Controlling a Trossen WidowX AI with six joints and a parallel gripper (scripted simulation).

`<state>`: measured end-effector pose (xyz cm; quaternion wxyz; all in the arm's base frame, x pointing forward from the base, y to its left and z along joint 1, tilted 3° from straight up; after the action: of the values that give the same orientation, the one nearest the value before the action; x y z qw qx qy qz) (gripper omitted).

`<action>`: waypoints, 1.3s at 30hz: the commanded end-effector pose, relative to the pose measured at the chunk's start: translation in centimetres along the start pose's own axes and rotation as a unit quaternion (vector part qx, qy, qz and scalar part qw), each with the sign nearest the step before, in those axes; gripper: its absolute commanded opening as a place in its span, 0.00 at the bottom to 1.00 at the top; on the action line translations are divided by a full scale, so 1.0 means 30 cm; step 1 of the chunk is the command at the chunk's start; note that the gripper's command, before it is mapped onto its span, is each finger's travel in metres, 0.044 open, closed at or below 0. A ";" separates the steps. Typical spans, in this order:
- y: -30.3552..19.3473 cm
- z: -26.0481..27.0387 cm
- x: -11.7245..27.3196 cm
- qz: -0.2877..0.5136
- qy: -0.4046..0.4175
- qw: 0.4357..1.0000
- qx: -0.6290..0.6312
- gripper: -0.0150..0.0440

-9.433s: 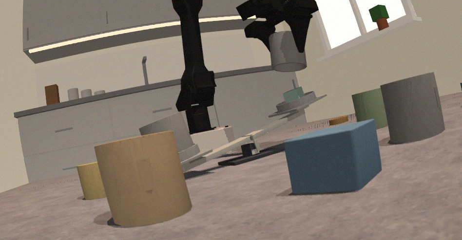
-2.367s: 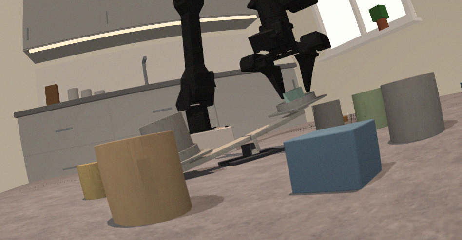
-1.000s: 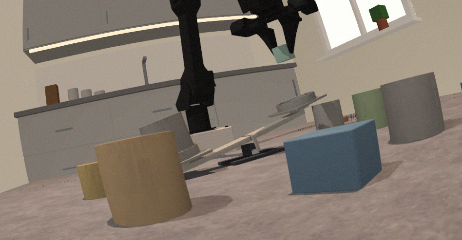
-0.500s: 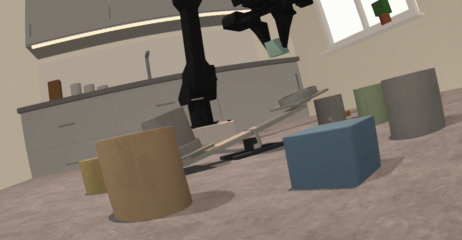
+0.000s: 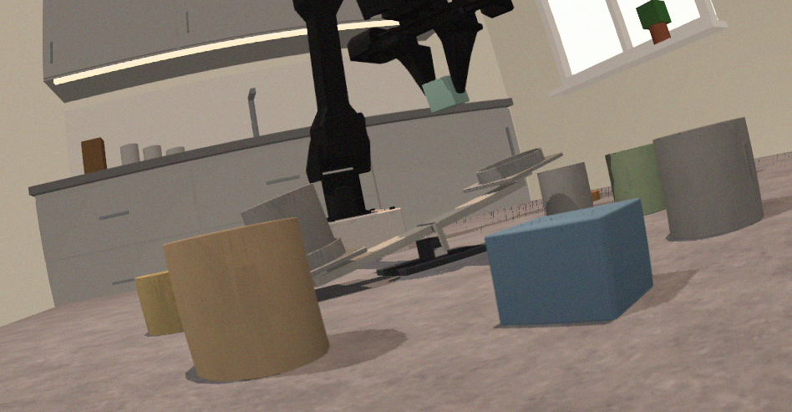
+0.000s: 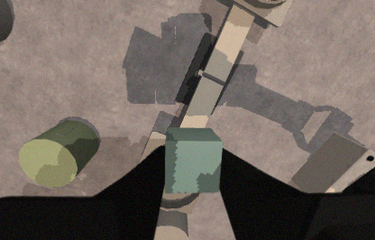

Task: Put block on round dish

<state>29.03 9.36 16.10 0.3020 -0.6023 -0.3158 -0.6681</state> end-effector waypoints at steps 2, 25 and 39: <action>0.049 -0.033 -0.022 0.003 0.000 1.000 0.002 0.25; 0.259 -0.199 -0.086 -0.007 0.001 1.000 -0.003 0.25; 0.352 -0.323 -0.119 -0.016 -0.001 1.000 0.005 0.25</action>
<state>31.89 -3.65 12.92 0.2909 -0.5965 -0.3272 -0.6727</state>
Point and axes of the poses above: the point midway between the two fingers, 35 mm back from their tips, its own x axis back along the fingers, its own z axis across the jaws, y = z × x, the point moved 1 cm from there along x, back along the fingers, and after that the axes turned 12 degrees about x, right-handed, at the moved point
